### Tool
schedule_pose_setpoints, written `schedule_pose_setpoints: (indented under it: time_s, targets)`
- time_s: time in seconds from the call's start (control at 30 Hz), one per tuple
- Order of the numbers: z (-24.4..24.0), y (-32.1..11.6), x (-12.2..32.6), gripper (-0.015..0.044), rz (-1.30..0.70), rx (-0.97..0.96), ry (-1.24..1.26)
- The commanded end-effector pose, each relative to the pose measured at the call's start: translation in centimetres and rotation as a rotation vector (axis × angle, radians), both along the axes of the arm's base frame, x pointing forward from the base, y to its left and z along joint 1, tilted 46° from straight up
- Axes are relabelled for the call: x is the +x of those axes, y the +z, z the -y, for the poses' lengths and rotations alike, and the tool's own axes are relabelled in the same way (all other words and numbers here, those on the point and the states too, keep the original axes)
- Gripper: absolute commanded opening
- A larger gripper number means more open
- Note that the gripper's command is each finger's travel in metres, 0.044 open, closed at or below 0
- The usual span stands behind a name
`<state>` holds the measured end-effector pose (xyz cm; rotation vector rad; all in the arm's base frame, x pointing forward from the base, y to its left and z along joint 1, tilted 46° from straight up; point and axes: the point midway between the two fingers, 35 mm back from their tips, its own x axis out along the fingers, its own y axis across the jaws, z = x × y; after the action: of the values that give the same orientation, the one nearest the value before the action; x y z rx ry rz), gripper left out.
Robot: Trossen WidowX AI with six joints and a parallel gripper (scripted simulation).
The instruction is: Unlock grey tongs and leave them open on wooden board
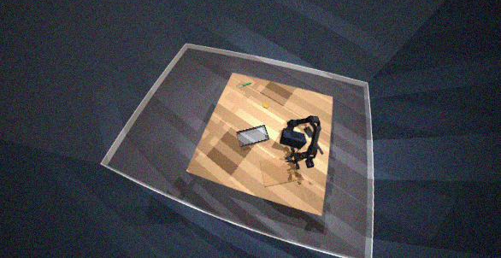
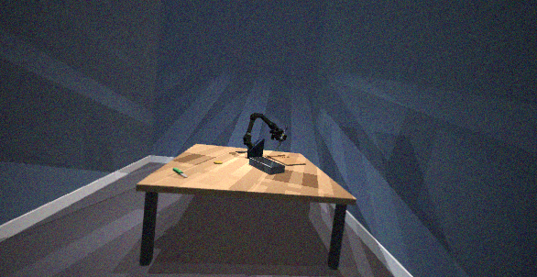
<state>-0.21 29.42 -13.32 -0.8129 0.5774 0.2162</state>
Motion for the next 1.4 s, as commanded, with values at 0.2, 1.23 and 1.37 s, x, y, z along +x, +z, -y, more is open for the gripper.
schedule_pose_setpoints:
  time_s: [0.2, 1.23, 1.37]
  targets:
    - [-0.1, -0.3, 0.5, -0.015, -0.037, -0.034, -0.051]
    - [0.6, -2.4, 3.1, -0.015, -0.775, -0.447, -0.721]
    - [0.5, -2.3, 3.2, -0.015, -0.817, -0.454, -0.751]
